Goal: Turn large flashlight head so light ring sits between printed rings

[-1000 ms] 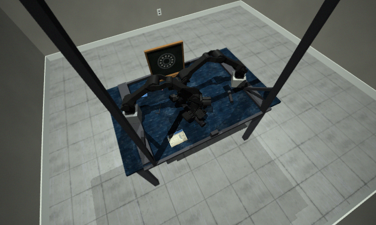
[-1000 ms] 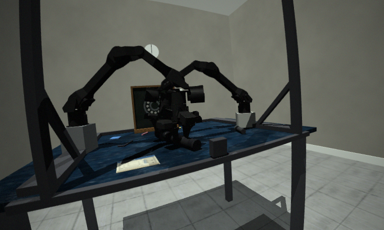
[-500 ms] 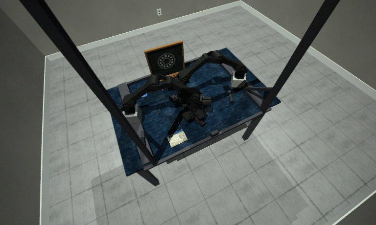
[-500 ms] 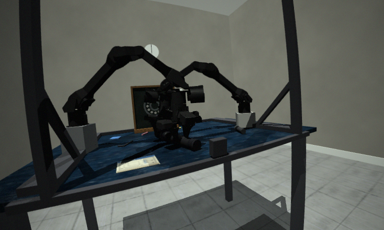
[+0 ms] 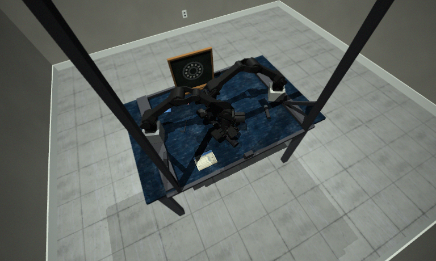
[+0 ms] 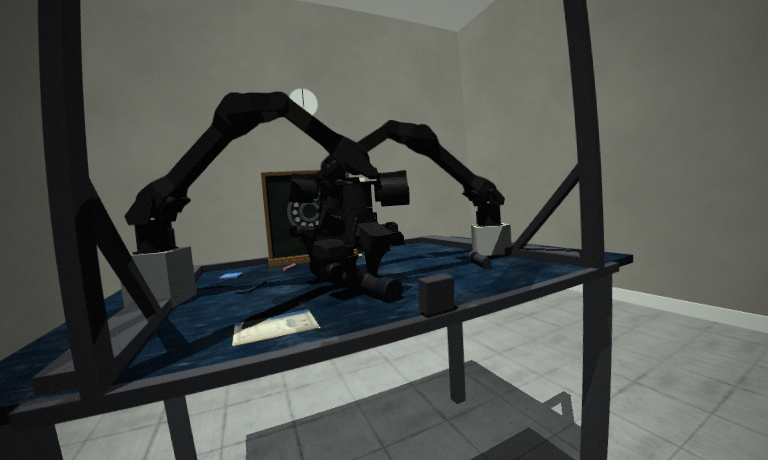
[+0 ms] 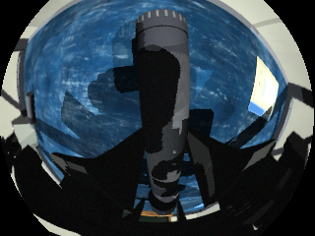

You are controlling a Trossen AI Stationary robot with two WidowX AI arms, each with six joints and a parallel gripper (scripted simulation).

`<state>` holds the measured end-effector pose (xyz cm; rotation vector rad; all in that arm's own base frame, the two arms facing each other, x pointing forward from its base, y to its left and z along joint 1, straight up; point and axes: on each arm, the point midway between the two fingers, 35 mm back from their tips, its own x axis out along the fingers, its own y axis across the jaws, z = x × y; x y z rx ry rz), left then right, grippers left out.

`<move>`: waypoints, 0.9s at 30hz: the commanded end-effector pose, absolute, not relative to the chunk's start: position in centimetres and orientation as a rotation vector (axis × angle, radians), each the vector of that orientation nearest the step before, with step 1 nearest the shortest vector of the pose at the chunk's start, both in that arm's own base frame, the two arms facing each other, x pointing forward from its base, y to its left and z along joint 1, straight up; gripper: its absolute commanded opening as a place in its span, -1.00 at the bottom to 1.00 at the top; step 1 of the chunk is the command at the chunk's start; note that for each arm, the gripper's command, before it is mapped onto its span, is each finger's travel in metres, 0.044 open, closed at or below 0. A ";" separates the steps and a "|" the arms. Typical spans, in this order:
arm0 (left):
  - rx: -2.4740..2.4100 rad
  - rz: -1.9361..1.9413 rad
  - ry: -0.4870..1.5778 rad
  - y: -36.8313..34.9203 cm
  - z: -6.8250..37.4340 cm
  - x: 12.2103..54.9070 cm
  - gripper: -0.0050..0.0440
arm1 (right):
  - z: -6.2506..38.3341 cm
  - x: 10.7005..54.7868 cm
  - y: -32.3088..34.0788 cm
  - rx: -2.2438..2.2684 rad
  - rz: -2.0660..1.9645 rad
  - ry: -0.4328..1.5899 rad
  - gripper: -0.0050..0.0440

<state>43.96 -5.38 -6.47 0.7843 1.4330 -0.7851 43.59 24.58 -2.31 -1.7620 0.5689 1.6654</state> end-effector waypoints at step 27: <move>0.780 -0.767 1.402 -5.6 -4.9 44.6 -0.26 | 5.4 44.4 23.4 -1.726 1.503 0.544 0.58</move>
